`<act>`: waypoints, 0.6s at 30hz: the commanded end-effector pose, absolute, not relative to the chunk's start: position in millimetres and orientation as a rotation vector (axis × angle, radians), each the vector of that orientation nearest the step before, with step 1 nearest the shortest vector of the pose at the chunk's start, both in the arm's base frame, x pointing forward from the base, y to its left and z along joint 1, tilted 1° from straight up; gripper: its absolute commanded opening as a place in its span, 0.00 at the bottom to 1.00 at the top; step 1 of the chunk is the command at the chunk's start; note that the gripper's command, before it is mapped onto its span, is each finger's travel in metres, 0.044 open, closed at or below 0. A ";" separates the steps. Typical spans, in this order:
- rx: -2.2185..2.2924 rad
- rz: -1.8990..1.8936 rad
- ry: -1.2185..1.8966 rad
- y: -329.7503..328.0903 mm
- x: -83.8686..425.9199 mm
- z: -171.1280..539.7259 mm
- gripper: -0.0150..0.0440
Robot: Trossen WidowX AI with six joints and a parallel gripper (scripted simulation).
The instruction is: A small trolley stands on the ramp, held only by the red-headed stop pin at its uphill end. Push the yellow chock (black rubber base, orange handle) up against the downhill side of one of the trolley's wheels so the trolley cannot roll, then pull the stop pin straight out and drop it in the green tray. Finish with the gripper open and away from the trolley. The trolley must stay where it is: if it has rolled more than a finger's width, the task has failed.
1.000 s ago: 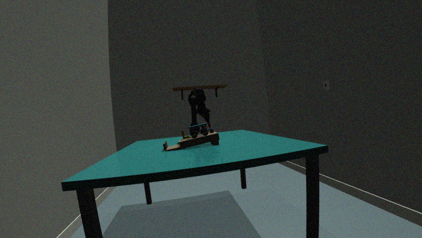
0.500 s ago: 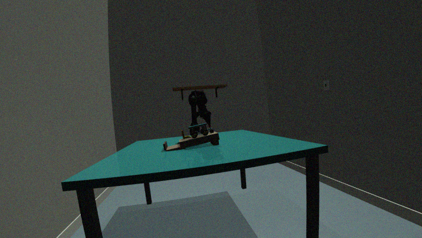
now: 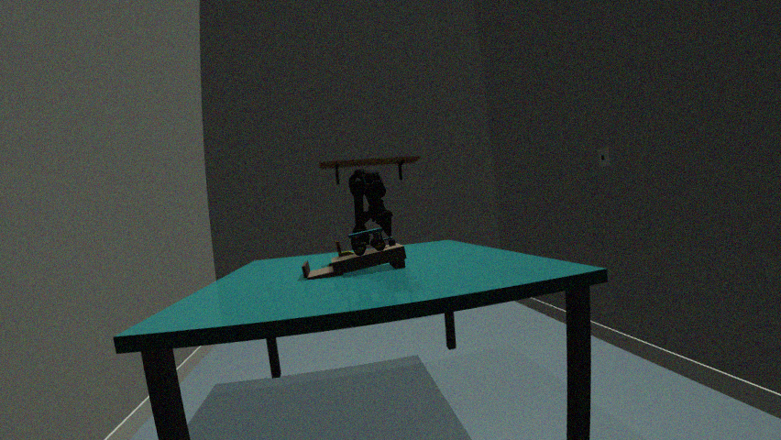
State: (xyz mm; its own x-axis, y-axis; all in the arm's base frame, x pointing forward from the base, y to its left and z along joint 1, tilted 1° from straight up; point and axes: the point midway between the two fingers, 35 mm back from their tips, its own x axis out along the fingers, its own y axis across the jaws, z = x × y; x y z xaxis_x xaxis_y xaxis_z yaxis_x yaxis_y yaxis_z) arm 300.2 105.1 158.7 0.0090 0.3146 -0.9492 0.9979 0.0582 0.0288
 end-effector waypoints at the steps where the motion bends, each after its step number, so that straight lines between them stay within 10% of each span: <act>1: 1.400 -0.980 1.454 105.0 300.3 158.9 0.49; 18: 1.401 -0.983 1.455 104.6 300.0 161.7 0.25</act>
State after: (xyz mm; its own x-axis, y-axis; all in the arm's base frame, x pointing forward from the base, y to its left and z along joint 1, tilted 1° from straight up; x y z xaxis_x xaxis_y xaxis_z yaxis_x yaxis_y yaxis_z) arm 299.7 104.9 158.9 0.0058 0.3145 -0.9492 0.9980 0.0578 0.0252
